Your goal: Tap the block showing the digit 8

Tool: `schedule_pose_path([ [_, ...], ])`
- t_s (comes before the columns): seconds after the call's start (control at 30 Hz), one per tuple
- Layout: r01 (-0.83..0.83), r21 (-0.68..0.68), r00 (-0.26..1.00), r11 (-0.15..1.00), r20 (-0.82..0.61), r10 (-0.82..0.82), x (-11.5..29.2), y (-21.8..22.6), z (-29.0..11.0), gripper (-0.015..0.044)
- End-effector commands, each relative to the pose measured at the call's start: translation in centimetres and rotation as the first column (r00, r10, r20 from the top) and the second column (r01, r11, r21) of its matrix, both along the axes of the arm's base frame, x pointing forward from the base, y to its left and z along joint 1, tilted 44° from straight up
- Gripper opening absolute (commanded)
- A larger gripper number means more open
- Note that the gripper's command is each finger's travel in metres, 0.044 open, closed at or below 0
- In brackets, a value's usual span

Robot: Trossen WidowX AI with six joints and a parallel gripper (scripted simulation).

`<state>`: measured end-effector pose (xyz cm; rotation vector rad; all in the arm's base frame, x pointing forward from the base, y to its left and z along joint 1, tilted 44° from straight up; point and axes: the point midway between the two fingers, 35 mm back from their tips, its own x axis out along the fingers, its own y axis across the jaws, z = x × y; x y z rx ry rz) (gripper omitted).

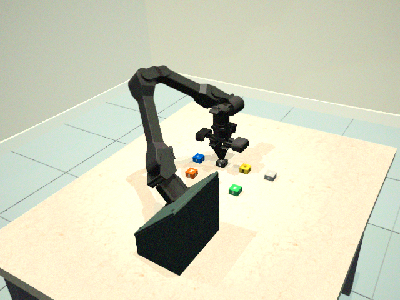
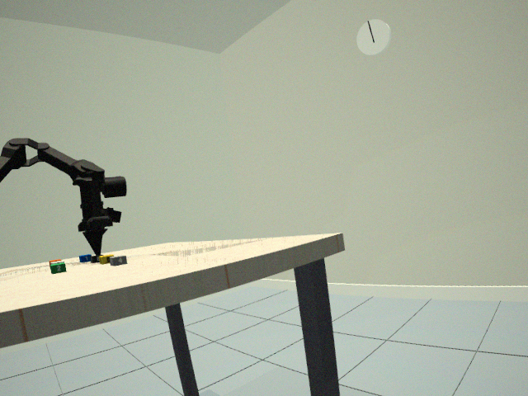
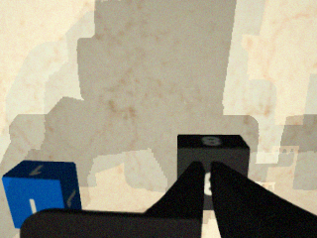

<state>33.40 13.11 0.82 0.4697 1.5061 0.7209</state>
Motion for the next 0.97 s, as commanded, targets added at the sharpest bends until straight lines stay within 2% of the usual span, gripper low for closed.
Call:
schedule_pose_path([
  [0.0,0.002,0.004,1.0,1.0,-0.003,-0.002,-0.1,0.2,-0.2,0.002],
  [0.1,0.002,0.002,1.0,1.0,-0.002,-0.002,0.2,-1.6,1.7,0.002],
  [0.23,0.002,0.003,1.0,1.0,-0.003,-0.002,0.2,-1.9,2.0,0.002],
  [0.3,0.002,0.002,1.0,1.0,-0.003,-0.002,-0.2,-1.6,3.0,0.0072],
  [0.4,0.002,0.001,1.0,1.0,-0.004,-0.002,-2.0,-0.7,6.9,0.0151],
  [0.7,0.002,0.004,1.0,1.0,-0.008,-0.002,-10.8,1.2,16.9,0.0388],
  [0.93,0.002,0.005,1.0,1.0,-0.008,-0.002,-11.6,1.3,17.4,0.04],
])
